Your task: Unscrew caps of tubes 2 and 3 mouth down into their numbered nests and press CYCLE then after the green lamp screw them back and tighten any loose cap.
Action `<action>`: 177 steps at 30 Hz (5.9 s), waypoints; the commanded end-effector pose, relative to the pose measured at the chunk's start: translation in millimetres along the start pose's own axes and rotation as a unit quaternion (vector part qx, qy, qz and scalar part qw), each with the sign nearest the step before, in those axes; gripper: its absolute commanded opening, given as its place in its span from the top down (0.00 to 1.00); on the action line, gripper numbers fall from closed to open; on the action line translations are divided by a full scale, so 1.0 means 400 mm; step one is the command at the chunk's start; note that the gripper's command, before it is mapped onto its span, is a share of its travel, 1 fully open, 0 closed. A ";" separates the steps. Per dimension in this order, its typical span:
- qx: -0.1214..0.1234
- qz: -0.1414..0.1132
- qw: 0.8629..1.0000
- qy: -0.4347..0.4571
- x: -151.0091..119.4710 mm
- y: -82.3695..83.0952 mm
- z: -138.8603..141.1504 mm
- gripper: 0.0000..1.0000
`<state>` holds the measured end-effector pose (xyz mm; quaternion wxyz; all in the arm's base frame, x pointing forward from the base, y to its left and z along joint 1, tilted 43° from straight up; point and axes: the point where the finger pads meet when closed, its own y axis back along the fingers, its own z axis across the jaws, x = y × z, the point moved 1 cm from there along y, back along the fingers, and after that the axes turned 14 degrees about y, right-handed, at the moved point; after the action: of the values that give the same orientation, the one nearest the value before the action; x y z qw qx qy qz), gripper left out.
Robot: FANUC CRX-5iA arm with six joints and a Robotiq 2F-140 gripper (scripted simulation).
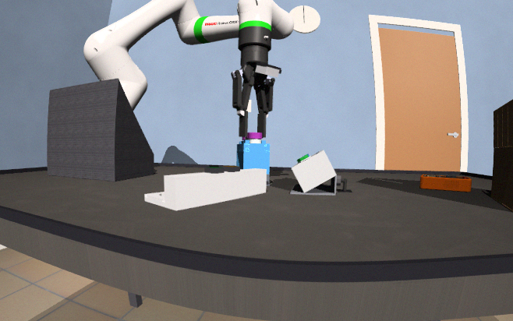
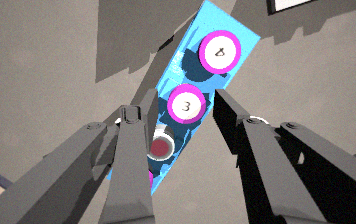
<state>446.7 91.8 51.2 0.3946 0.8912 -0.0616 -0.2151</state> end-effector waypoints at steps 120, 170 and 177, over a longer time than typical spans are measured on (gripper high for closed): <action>0.000 0.001 0.966 -0.259 0.001 0.102 -0.002 0.70; 0.000 0.001 0.989 0.149 0.241 0.109 0.680 0.70; 0.000 0.001 0.989 0.149 0.241 0.084 0.680 0.70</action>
<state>418.0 -144.9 -115.4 0.3995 0.9132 -0.0022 -0.0800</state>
